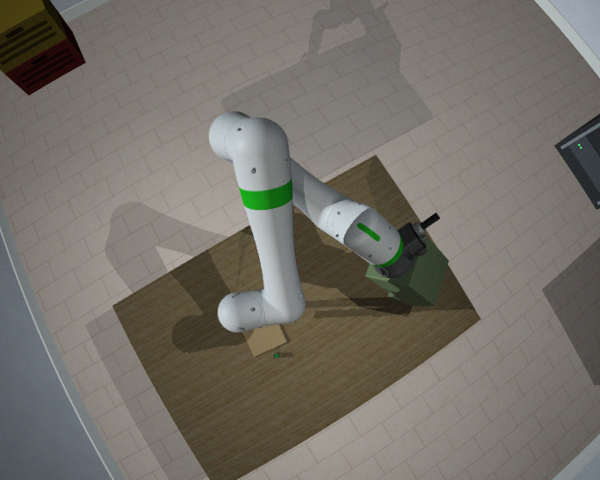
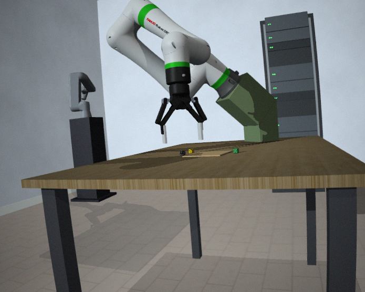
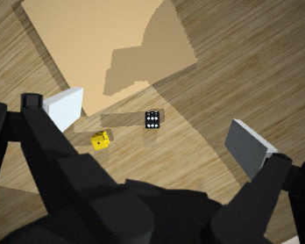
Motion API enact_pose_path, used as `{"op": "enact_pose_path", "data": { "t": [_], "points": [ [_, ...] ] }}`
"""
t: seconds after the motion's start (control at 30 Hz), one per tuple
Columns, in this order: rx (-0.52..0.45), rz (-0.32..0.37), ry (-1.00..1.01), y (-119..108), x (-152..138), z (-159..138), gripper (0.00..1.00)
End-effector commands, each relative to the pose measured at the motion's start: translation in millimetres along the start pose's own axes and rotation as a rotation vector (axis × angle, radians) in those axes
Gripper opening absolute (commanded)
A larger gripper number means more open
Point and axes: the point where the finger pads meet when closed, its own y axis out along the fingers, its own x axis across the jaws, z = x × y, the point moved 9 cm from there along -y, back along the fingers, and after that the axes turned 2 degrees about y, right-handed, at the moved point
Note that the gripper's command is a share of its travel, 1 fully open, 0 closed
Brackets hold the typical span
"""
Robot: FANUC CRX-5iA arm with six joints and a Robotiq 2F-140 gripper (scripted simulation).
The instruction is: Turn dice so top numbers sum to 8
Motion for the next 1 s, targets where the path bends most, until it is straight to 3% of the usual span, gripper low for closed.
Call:
{"op": "enact_pose_path", "data": {
  "t": [0.0,0.2,0.7,0.97],
  "points": [
    [0.000,0.000,0.000,0,0,0,1.00],
    [0.000,0.000,0.000,0,-5,-4,1.00],
    [0.000,0.000,0.000,0,-51,-37,1.00],
    [0.000,0.000,0.000,0,-54,-40,1.00]
  ]
}}
